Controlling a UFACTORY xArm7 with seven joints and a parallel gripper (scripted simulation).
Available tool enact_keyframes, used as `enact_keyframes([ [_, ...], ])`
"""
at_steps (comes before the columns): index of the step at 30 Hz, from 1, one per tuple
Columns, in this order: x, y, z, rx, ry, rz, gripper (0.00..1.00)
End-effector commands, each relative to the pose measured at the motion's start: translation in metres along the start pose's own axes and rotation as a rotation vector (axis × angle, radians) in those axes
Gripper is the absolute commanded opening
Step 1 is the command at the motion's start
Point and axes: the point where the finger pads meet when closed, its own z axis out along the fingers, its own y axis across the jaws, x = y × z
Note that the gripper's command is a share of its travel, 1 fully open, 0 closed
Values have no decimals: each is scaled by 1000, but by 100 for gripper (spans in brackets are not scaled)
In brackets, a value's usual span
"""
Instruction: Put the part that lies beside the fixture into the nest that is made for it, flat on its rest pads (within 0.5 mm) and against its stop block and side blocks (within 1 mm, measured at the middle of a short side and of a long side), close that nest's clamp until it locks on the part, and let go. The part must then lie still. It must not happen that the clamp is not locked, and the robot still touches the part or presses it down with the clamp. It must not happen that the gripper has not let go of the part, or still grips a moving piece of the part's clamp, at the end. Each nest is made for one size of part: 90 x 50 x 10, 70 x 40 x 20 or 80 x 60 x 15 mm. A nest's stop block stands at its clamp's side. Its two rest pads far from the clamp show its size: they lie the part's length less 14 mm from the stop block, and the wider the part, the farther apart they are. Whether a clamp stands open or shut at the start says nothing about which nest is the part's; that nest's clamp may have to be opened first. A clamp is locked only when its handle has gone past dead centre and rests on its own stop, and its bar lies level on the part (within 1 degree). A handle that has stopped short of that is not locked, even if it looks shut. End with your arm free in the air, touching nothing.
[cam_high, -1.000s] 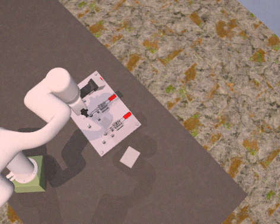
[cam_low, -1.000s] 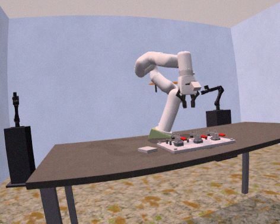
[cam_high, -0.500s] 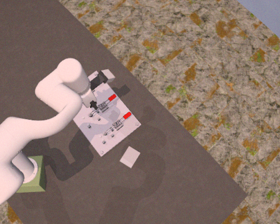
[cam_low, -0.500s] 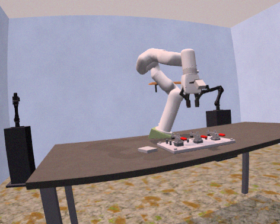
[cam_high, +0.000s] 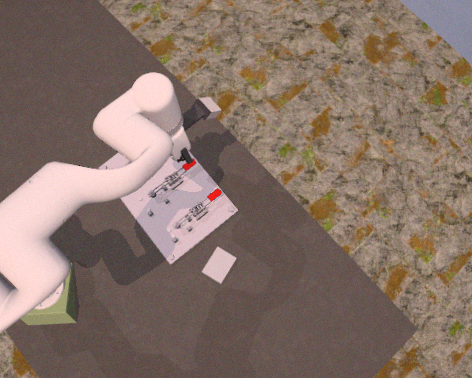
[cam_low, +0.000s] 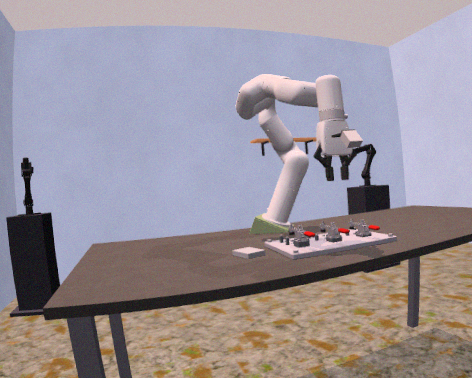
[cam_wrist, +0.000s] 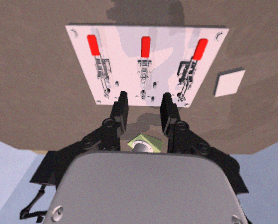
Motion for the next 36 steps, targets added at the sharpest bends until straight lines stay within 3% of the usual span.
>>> enact_keyframes([
  [1, 15, 1, 0, 3, -6, 1, 47],
  [12, 16, 1, 3, 3, -6, 1, 47],
  [22, 16, 1, 23, 3, -6, 1, 47],
  [36, 15, 0, 92, 3, -6, 1, 47],
])
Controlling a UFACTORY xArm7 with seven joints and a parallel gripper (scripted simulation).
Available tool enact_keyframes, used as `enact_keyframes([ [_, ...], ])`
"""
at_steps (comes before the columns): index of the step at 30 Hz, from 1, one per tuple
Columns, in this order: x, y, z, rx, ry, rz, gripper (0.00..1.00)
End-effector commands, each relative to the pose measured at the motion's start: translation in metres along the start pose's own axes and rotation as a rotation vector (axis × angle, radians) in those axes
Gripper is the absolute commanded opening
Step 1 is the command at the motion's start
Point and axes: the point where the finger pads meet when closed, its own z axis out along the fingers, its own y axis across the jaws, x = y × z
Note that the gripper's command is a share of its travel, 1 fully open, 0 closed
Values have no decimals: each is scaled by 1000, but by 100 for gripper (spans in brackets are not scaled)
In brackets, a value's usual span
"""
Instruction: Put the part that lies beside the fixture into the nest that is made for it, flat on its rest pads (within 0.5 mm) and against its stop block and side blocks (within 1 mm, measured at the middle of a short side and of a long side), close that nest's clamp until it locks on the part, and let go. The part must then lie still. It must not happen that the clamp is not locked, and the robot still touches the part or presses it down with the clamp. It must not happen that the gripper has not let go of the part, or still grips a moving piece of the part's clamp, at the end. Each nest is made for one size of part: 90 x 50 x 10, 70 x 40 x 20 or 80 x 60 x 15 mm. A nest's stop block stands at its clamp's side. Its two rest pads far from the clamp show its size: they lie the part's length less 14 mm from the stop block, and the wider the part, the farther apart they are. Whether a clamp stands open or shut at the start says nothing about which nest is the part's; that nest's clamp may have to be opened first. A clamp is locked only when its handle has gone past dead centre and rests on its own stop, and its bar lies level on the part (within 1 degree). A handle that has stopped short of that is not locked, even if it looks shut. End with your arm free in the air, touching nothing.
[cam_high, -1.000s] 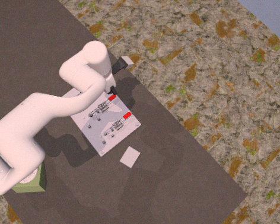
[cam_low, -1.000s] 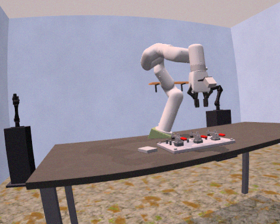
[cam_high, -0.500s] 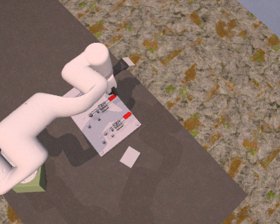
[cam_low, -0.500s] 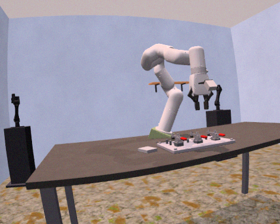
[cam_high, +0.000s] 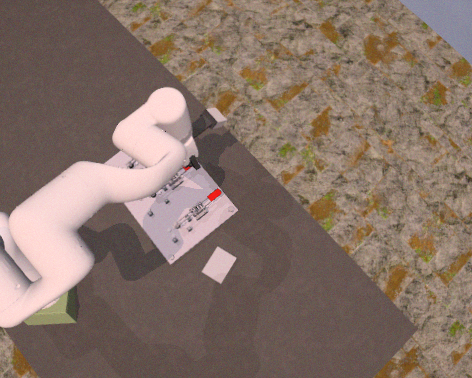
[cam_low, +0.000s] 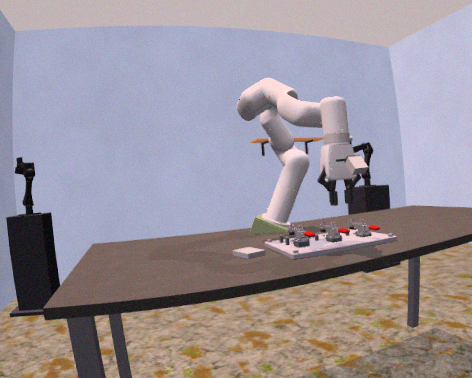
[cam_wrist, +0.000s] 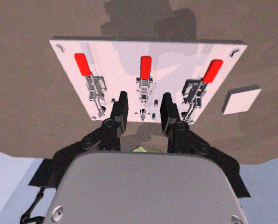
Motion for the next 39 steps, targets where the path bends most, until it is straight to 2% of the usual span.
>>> enact_keyframes([
  [1, 4, 1, 27, -1, 5, 1, 47],
  [14, 4, 1, 55, -1, 5, 1, 47],
  [39, 4, 1, 58, -1, 5, 1, 47],
])
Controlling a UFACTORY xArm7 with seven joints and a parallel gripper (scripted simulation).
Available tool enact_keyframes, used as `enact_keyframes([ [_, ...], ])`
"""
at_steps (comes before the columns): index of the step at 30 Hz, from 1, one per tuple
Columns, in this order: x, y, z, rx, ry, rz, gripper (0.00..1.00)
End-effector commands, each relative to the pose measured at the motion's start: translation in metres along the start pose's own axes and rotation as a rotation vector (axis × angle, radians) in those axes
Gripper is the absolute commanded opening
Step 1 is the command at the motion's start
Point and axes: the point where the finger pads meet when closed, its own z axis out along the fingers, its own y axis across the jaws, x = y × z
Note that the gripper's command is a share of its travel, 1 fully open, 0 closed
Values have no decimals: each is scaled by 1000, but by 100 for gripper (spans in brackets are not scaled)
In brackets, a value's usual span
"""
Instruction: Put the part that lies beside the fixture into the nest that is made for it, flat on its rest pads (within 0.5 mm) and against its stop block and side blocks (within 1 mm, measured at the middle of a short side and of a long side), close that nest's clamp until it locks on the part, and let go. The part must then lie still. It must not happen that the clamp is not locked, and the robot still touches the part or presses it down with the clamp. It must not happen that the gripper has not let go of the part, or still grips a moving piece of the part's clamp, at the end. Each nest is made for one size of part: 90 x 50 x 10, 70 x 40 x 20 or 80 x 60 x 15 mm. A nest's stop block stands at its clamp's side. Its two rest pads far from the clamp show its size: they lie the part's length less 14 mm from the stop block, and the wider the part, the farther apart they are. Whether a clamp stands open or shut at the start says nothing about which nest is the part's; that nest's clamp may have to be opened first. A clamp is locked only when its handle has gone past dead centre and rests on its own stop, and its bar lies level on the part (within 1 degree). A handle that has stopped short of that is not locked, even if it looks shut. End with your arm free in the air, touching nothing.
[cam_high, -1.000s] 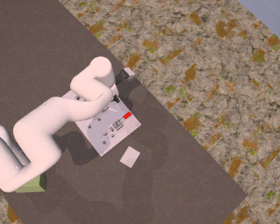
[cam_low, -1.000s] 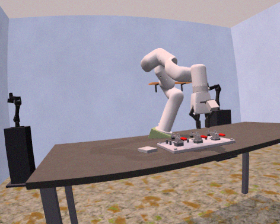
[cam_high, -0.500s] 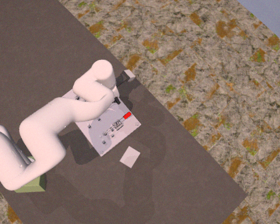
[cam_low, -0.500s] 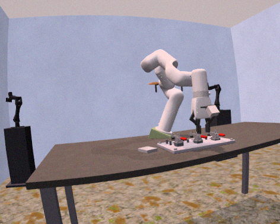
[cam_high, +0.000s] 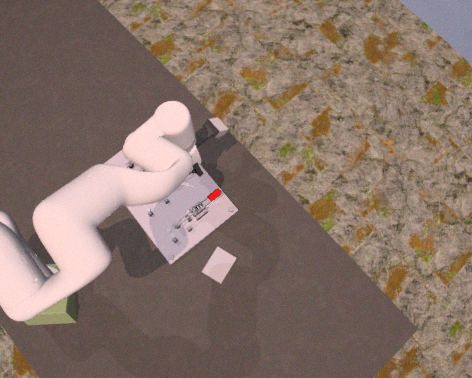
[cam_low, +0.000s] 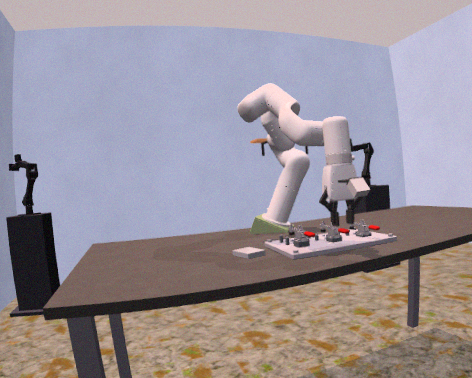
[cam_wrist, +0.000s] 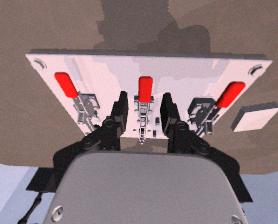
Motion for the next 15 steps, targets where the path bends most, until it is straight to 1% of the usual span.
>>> enact_keyframes([
  [1, 1, 0, 1, -1, 3, 0, 47],
  [13, 2, 0, 28, -1, 3, 0, 47],
  [15, 2, 0, 28, -1, 3, 0, 47],
])
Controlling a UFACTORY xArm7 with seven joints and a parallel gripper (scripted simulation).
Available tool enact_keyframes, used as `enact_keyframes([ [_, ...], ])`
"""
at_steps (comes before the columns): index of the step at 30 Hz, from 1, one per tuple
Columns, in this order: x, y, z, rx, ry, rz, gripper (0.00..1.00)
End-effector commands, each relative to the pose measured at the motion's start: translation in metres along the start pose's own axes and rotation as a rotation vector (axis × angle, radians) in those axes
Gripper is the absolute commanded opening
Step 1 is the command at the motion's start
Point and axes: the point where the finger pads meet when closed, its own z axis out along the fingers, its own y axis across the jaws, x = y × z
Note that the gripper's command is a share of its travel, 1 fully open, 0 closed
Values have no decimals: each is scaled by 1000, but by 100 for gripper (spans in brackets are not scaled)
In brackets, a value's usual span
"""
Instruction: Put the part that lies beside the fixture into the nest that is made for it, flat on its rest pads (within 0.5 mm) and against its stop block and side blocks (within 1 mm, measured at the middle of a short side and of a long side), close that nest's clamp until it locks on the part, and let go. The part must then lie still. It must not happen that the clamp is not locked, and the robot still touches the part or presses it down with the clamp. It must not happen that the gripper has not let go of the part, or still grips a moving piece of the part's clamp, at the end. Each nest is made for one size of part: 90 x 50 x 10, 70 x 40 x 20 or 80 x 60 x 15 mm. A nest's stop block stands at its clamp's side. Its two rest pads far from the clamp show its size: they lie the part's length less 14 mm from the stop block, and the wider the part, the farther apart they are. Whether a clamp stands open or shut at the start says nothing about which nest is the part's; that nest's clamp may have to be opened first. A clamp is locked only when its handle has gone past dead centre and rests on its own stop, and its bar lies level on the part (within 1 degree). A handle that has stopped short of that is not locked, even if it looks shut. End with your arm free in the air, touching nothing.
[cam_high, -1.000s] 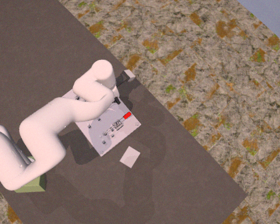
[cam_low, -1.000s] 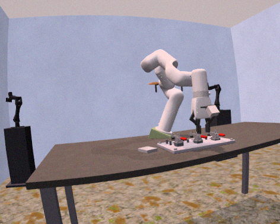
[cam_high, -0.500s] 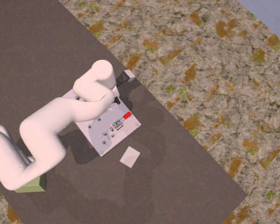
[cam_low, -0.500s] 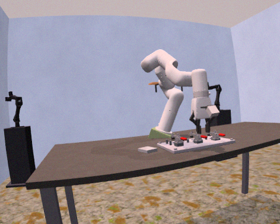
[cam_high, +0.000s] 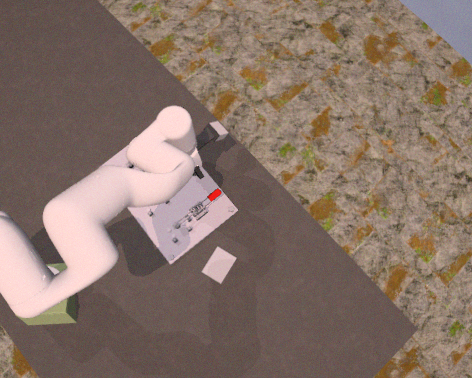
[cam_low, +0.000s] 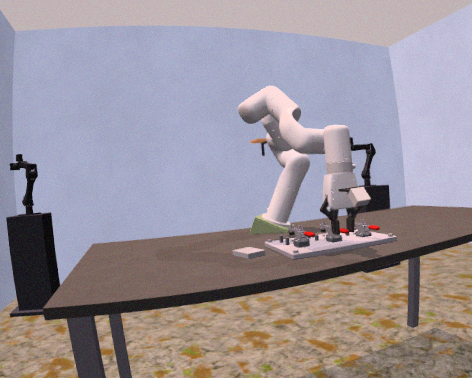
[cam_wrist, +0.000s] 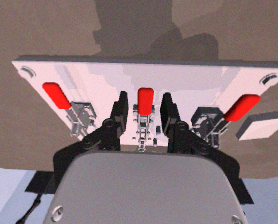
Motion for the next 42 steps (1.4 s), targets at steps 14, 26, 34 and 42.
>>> enact_keyframes([
  [14, 3, 0, 10, -1, 5, 0, 47],
  [26, 3, 0, 10, -1, 5, 0, 0],
  [34, 3, 0, 10, -1, 5, 0, 0],
  [42, 3, 0, 10, -1, 5, 0, 0],
])
